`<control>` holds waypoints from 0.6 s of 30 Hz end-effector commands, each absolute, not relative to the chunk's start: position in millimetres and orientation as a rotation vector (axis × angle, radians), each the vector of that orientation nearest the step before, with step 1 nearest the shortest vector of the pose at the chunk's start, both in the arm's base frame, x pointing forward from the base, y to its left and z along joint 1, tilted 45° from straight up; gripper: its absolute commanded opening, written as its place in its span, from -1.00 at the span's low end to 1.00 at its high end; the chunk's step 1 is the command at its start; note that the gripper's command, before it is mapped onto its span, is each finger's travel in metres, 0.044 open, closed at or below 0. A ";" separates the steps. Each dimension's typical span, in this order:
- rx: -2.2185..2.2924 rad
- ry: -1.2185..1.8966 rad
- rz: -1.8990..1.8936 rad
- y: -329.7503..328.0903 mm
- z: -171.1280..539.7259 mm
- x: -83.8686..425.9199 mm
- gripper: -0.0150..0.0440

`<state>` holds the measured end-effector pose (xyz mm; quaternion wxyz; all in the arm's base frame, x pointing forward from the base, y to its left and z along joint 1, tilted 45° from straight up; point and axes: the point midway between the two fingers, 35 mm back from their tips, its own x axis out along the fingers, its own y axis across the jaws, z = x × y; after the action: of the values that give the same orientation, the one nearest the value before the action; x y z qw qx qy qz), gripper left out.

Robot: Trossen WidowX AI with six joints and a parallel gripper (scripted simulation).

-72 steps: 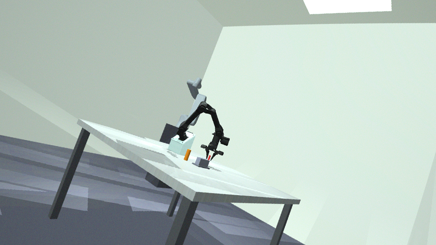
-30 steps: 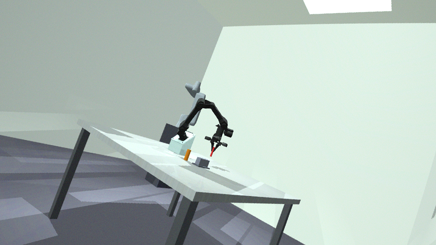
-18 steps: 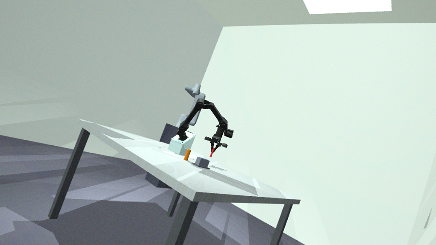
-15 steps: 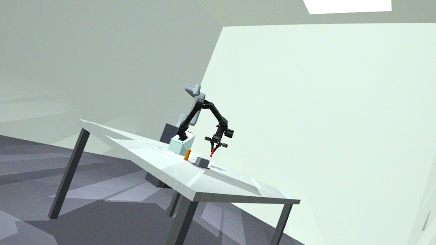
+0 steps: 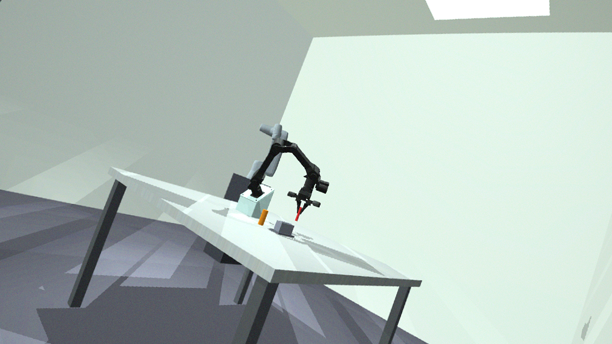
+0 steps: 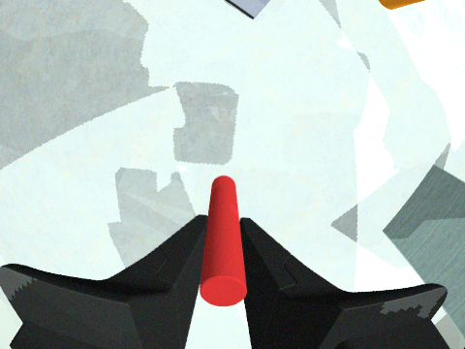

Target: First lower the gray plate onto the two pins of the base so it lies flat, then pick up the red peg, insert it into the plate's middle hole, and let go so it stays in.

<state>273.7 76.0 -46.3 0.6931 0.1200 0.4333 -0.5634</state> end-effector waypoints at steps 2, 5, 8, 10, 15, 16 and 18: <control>0.272 0.967 -1.247 70.4 -36.0 284.7 -0.49; 0.273 0.967 -1.245 66.2 -31.4 289.5 -0.49; 0.274 0.967 -1.243 61.8 -26.7 294.2 -0.49; 0.274 0.967 -1.243 58.8 -23.4 297.4 -0.49; 0.276 0.966 -1.241 50.7 -14.9 304.9 -0.49; 0.276 0.966 -1.241 49.0 -13.2 306.4 -0.49; 0.276 0.965 -1.241 45.6 -9.7 309.2 -0.49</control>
<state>301.9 50.5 -18.4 0.6950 0.1214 0.4359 -0.5588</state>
